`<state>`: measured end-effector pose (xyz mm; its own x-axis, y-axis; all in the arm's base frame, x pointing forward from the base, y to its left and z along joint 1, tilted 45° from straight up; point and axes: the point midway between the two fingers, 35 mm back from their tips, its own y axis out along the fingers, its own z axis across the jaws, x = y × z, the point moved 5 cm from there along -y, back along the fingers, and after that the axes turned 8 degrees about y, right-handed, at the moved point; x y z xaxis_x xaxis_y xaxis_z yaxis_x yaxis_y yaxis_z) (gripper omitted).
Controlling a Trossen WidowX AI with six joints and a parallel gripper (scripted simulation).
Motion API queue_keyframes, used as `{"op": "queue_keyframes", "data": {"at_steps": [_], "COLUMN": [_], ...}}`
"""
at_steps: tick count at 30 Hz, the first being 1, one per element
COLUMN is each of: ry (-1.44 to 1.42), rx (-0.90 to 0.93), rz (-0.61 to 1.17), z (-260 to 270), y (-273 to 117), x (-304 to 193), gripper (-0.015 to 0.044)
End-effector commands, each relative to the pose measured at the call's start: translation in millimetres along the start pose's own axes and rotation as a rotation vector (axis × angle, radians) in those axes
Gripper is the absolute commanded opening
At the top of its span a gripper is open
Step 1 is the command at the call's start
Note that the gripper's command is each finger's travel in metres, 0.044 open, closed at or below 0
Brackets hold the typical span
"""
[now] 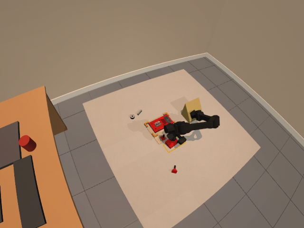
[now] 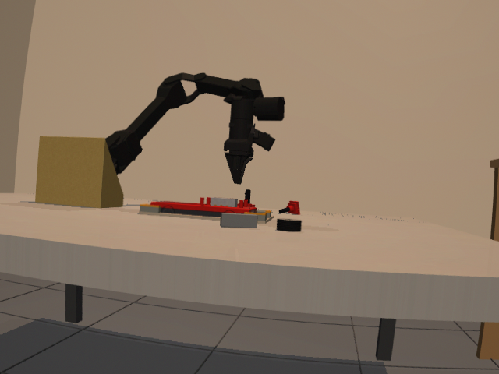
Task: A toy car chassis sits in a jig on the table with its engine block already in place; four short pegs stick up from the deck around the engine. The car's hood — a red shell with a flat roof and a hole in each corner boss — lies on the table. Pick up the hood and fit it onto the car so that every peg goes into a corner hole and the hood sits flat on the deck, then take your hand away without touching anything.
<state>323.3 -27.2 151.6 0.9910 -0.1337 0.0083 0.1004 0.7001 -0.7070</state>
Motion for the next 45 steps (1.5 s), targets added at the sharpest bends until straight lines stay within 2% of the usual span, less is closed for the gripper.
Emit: {"op": "queue_keyframes", "data": {"at_steps": [1,45], "ry": [0.005,0.005], "rx": [-0.002,0.000], "rz": [0.000,0.000], "z": [-0.6,0.7], "y": [2.8,35.4], "x": [-0.5,-2.3], "gripper": [0.0440,0.0440]}}
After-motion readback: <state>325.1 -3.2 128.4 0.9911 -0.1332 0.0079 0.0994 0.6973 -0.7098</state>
